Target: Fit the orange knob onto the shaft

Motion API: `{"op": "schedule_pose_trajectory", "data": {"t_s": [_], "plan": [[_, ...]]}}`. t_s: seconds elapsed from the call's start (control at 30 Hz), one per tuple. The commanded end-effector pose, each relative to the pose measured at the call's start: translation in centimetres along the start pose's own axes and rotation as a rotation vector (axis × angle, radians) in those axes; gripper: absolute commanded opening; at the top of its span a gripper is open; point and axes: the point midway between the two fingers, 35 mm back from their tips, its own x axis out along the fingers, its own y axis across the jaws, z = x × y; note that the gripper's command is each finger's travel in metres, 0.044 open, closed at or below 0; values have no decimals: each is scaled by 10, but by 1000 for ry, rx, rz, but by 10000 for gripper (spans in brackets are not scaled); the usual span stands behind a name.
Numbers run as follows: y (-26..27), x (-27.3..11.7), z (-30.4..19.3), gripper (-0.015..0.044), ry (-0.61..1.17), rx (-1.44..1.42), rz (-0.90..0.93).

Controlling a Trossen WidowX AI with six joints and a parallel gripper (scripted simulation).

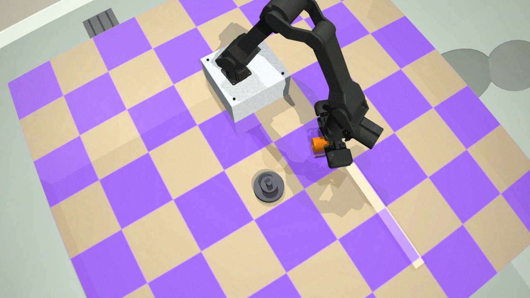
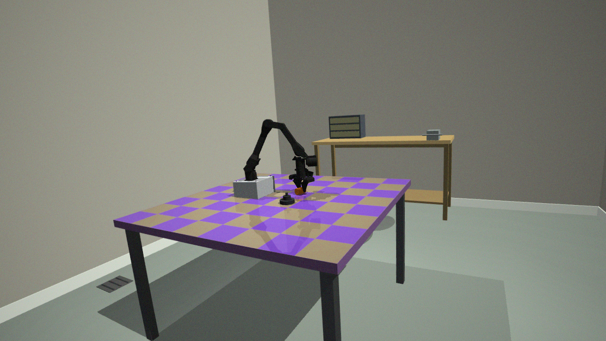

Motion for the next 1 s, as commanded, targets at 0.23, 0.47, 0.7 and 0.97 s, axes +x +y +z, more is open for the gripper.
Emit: {"op": "schedule_pose_trajectory", "data": {"t_s": [0.23, 0.47, 0.7, 0.97], "plan": [[0, -4, -5, 180, -105, 1, 0], [0, -8, -12, 180, -223, 1, 0], [0, -11, -19, 180, -336, 1, -1], [0, -14, -27, 180, -461, 1, -1]]}}
